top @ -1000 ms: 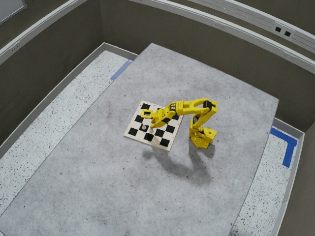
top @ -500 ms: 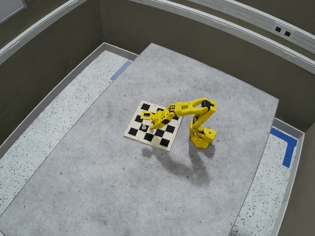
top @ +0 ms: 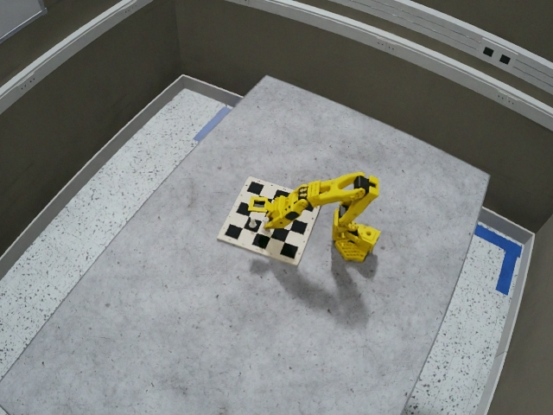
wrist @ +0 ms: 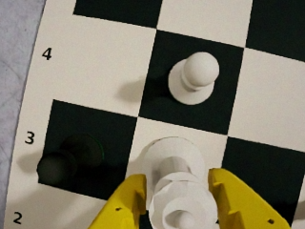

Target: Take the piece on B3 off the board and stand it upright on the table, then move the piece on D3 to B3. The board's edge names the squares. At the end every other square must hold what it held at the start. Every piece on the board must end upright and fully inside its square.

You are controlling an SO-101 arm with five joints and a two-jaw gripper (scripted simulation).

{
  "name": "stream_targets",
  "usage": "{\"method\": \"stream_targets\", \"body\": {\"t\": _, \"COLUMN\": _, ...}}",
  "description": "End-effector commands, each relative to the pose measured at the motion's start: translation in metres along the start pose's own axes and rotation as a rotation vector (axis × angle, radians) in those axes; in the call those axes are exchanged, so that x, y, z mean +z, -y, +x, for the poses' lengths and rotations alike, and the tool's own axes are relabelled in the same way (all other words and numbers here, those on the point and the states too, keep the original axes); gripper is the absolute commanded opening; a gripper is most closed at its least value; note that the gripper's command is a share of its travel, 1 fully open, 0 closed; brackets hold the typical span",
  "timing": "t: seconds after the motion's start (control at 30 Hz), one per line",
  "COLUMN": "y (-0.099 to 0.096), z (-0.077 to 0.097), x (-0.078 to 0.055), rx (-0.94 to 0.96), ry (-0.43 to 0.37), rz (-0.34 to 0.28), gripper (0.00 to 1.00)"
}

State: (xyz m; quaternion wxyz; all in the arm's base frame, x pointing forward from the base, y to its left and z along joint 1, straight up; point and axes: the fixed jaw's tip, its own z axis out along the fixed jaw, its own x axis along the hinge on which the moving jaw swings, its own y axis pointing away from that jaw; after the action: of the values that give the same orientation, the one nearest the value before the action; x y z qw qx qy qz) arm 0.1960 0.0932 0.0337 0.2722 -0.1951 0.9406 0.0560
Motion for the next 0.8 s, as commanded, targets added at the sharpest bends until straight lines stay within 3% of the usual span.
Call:
{"method": "stream_targets", "body": {"t": 0.0, "y": -0.0027, "z": 0.0049, "x": 0.0024, "rx": -0.003, "ry": -0.018, "rz": -0.007, "gripper": 0.12}}
{"method": "stream_targets", "body": {"t": 0.77, "y": 0.0009, "z": 0.0048, "x": 0.0024, "rx": -0.001, "ry": -0.017, "rz": 0.002, "gripper": 0.12}}
